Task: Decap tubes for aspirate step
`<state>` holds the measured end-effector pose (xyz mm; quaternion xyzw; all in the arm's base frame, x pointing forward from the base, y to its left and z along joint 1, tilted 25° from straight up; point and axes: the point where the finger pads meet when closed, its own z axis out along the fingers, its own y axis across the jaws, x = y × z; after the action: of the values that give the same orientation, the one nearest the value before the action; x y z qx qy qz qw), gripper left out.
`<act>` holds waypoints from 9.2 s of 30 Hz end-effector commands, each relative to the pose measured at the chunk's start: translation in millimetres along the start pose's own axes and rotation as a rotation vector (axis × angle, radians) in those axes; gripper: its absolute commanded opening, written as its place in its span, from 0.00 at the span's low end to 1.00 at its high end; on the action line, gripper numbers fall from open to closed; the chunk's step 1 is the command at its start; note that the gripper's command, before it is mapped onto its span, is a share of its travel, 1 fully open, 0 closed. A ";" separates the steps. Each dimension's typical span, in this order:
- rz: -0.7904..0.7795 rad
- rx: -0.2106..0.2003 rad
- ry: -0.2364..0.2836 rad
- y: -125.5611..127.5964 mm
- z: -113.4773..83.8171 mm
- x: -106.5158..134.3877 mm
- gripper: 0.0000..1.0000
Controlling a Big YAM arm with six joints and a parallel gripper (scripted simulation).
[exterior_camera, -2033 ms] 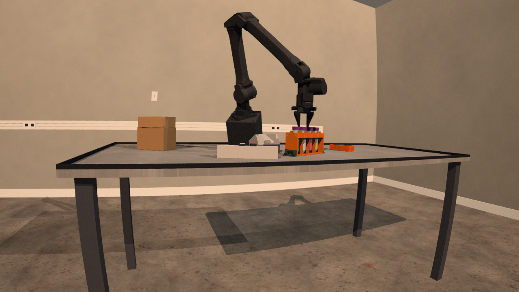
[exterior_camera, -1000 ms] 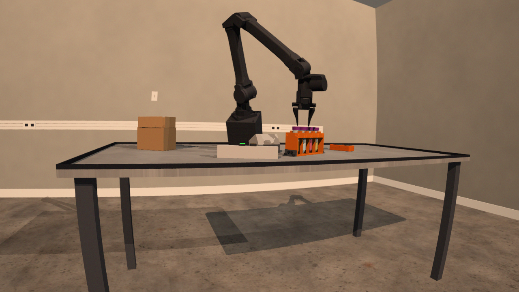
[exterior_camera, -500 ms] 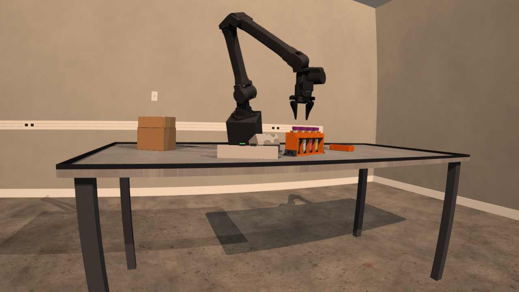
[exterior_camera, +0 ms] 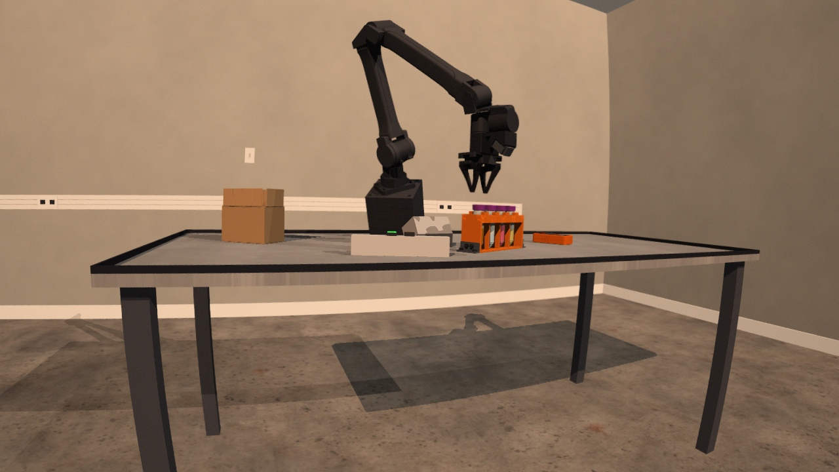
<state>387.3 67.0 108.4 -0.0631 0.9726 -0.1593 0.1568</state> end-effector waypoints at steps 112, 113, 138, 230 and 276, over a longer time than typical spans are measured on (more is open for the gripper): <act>0.089 -0.017 -0.005 -1.1 49.2 -5.0 0.00; 0.109 -0.017 -0.005 -1.1 49.2 -5.0 0.00; 0.157 -0.017 -0.004 -1.1 48.6 -5.4 0.00; 0.303 -0.018 -0.021 -70.1 51.8 171.7 0.00; 0.300 -0.015 -0.007 -70.5 77.7 176.3 0.00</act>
<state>246.8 -48.8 12.8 0.0808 0.9721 -0.1253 0.1810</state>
